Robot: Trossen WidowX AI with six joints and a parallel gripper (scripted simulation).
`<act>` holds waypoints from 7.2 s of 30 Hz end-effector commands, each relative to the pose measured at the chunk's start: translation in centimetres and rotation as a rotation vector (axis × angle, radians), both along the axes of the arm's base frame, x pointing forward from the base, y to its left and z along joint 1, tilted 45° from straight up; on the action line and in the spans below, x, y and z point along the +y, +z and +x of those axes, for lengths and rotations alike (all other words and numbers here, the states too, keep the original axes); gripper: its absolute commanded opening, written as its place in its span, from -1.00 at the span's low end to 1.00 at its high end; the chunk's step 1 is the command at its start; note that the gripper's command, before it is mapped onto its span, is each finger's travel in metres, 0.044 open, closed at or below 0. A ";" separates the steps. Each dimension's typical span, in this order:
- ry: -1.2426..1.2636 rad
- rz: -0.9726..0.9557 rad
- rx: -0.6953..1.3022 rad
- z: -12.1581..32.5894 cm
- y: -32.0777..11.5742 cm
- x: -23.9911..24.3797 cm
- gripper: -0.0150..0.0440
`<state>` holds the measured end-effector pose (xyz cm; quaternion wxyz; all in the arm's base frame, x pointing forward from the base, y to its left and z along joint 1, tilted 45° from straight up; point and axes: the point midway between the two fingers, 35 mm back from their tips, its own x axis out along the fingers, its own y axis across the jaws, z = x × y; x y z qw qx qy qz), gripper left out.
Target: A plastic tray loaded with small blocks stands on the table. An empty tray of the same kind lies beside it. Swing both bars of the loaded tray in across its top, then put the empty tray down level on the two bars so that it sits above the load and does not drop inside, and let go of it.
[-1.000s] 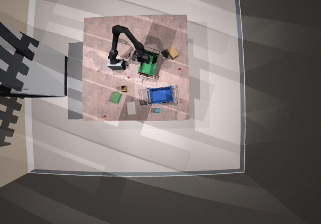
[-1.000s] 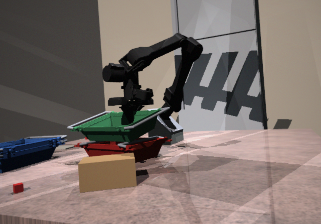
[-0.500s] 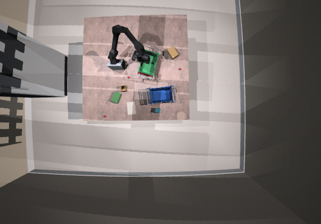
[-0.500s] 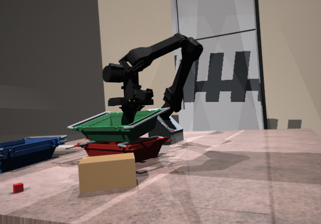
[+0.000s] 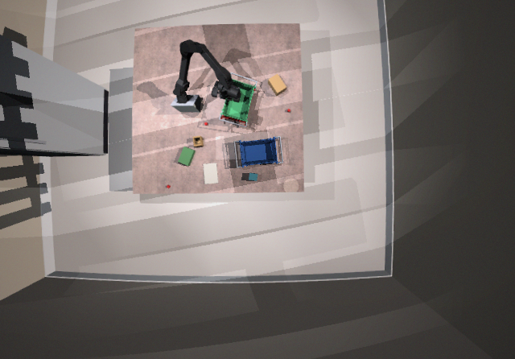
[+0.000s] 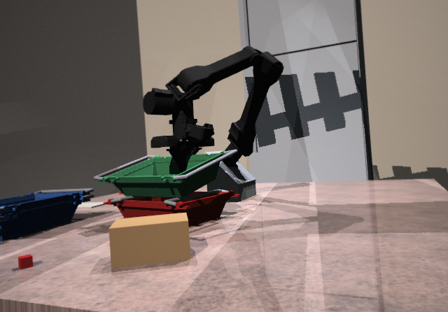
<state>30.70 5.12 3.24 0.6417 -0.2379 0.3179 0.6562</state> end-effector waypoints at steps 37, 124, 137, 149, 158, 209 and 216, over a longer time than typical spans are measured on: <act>0.015 0.005 0.016 -0.8 -0.6 1.2 -0.49; 0.015 0.005 0.016 -1.2 -1.1 1.7 -0.49; 0.015 0.005 0.016 -1.2 -1.1 1.7 -0.49; 0.015 0.005 0.016 -1.2 -1.1 1.7 -0.49; 0.002 0.001 0.002 -0.8 -1.1 1.3 -0.49; 0.015 0.006 0.016 -1.5 -1.7 2.3 -0.49; 0.015 0.006 0.016 -1.5 -1.7 2.3 -0.49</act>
